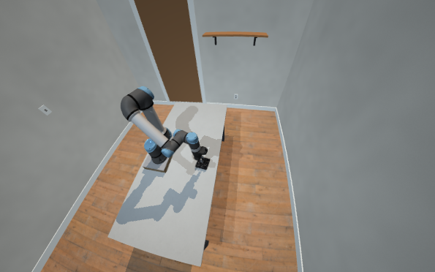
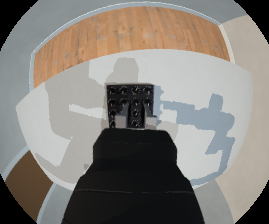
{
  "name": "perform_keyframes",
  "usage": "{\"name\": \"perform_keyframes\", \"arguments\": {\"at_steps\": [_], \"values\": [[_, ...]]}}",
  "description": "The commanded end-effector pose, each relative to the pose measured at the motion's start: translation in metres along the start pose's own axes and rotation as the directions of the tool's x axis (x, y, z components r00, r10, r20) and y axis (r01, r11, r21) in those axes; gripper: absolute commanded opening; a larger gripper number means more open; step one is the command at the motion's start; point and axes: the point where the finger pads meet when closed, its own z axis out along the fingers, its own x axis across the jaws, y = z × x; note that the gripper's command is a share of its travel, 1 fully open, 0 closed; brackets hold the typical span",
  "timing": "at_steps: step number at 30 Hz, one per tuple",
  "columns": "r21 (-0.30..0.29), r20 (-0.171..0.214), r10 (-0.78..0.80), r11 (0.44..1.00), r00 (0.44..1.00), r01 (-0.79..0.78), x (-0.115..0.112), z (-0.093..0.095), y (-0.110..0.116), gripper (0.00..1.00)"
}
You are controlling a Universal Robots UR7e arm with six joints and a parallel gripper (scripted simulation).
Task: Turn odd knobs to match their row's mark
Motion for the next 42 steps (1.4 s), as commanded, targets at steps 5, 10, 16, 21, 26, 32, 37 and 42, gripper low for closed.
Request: {"name": "perform_keyframes", "arguments": {"at_steps": [5, 10, 16, 21, 26, 32, 37, 42], "values": [[0.001, 0.000, 0.000, 1.000, 1.000, 0.000, 0.000, 0.000, 0.000, 0.46], [0.001, 0.000, 0.000, 1.000, 1.000, 0.000, 0.000, 0.000, 0.000, 0.46], [0.001, 0.000, 0.000, 1.000, 1.000, 0.000, 0.000, 0.001, 0.000, 0.46], [0.001, 0.000, 0.000, 1.000, 1.000, 0.000, 0.000, 0.004, 0.000, 0.46], [0.001, 0.000, 0.000, 1.000, 1.000, 0.000, 0.000, 0.009, 0.000, 0.46], [0.001, 0.000, 0.000, 1.000, 1.000, 0.000, 0.000, 0.015, -0.001, 0.46], [0.001, 0.000, 0.000, 1.000, 1.000, 0.000, 0.000, 0.021, -0.001, 0.46], [0.001, 0.000, 0.000, 1.000, 1.000, 0.000, 0.000, 0.028, -0.001, 0.46]]}}
